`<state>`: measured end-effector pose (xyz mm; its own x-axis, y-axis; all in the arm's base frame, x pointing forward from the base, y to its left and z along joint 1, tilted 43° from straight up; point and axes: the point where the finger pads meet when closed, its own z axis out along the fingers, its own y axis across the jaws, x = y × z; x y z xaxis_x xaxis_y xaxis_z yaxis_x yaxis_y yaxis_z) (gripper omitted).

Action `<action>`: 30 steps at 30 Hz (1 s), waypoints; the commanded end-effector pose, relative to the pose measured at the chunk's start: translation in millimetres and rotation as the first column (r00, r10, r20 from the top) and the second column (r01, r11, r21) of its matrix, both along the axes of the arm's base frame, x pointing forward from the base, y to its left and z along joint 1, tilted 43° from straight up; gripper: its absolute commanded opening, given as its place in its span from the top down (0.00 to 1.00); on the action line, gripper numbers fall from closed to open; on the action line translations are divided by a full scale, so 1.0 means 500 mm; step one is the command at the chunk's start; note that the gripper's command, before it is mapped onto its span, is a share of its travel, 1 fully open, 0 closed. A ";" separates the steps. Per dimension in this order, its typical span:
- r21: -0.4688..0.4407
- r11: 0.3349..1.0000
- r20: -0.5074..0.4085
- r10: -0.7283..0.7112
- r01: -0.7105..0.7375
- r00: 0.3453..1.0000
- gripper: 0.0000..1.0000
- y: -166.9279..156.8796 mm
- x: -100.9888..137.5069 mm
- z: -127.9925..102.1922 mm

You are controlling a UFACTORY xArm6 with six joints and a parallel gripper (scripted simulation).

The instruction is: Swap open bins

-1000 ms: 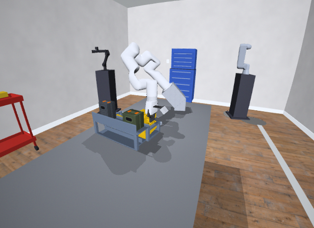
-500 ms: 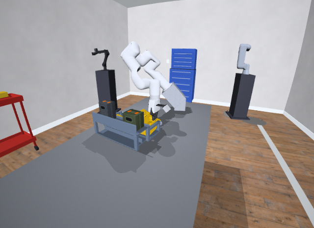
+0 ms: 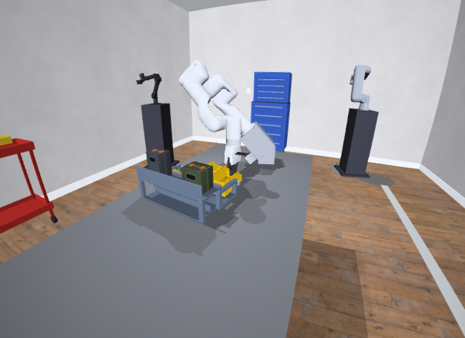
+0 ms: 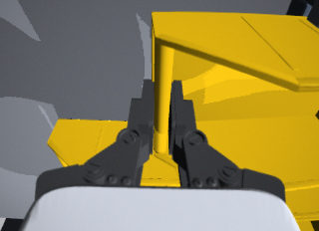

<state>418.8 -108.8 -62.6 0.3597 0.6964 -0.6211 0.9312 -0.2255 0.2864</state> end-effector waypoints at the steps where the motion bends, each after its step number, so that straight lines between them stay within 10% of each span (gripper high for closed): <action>1: 0.000 1.000 0.003 0.002 -0.002 1.000 1.00 0.006 -0.017 -0.005; 30: 0.000 1.000 0.003 0.002 -0.002 1.000 1.00 0.022 -0.085 -0.026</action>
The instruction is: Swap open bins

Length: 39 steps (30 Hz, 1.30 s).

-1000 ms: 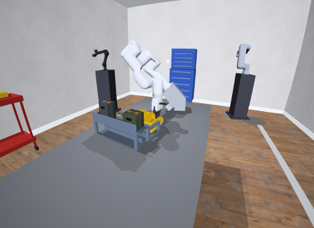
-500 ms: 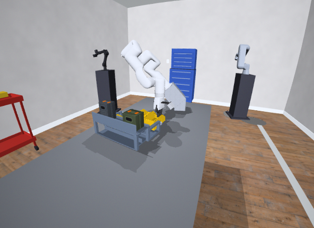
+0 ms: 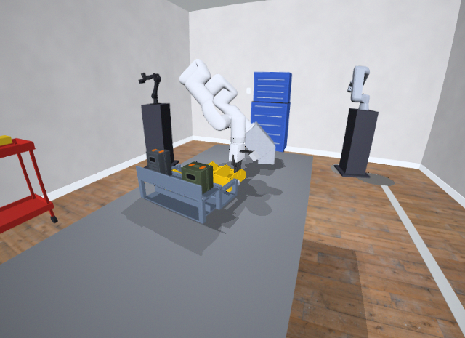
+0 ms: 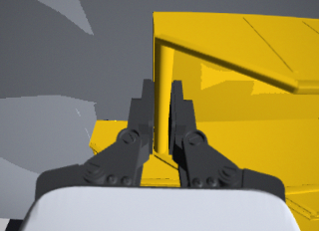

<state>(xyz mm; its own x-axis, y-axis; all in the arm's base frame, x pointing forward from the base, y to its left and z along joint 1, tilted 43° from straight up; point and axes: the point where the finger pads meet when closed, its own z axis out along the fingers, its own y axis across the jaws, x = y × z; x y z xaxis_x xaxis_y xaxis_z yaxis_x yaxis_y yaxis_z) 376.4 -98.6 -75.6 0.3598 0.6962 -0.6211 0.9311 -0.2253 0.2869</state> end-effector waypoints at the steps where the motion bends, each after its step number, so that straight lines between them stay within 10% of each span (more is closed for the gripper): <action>1: 0.001 1.000 0.002 0.001 -0.001 1.000 1.00 0.002 0.000 0.000; 39: 0.001 1.000 0.002 0.001 -0.001 1.000 1.00 0.008 -0.024 -0.007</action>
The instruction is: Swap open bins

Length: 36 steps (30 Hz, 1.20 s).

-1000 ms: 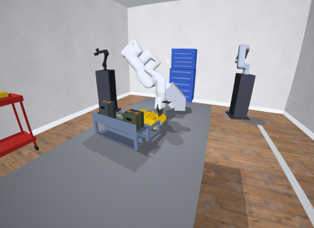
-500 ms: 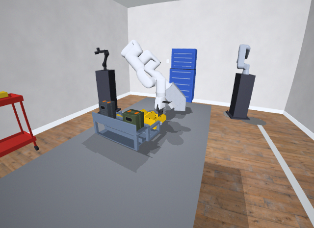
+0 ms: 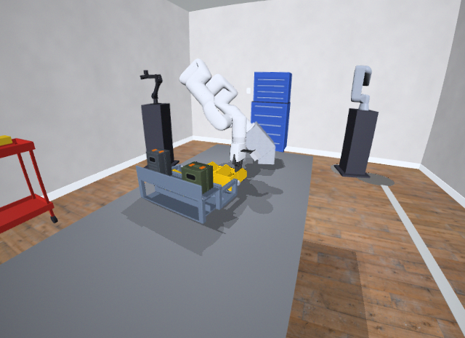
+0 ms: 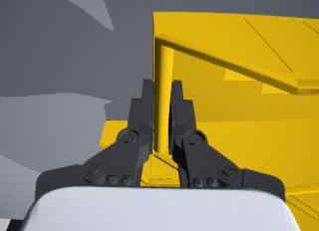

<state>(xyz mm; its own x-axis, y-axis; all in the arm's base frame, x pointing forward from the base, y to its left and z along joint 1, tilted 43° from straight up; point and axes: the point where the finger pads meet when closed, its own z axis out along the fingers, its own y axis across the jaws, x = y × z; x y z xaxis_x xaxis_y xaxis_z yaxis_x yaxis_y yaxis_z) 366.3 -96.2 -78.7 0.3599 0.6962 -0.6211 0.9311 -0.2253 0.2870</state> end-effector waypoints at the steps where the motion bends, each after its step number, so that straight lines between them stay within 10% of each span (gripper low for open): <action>1: 0.001 1.000 0.002 0.001 -0.001 1.000 1.00 0.003 -0.004 -0.001; 36: 0.001 1.000 0.002 0.001 -0.001 1.000 1.00 0.014 -0.049 -0.015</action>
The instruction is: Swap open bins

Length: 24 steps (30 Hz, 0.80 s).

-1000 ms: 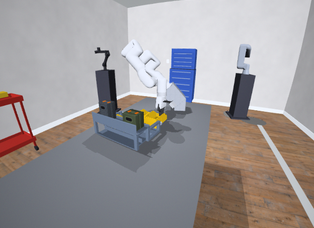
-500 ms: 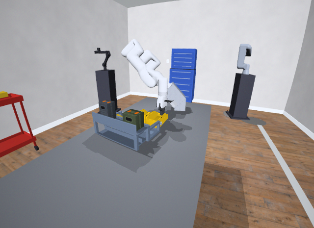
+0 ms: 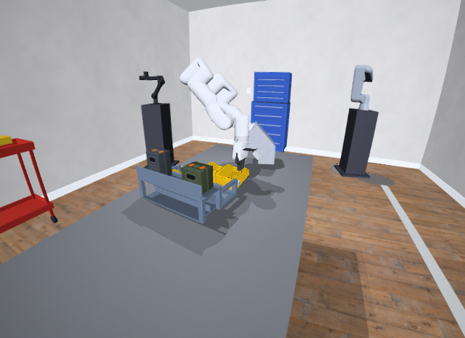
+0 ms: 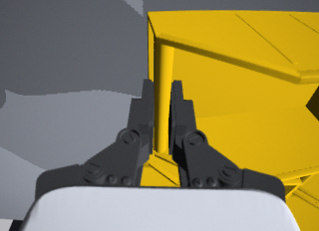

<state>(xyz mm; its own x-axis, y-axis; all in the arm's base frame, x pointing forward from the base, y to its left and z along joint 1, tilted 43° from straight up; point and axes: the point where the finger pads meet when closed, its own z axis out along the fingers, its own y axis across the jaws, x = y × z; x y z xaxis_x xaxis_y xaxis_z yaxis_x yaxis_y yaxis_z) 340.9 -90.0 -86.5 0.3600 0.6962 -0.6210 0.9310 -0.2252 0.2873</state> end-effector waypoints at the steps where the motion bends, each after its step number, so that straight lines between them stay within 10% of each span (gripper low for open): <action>1: 0.001 1.000 0.002 0.001 -0.001 1.000 1.00 0.001 0.002 0.001; 24: 0.001 1.000 0.002 0.001 -0.001 1.000 1.00 -0.010 0.003 -0.011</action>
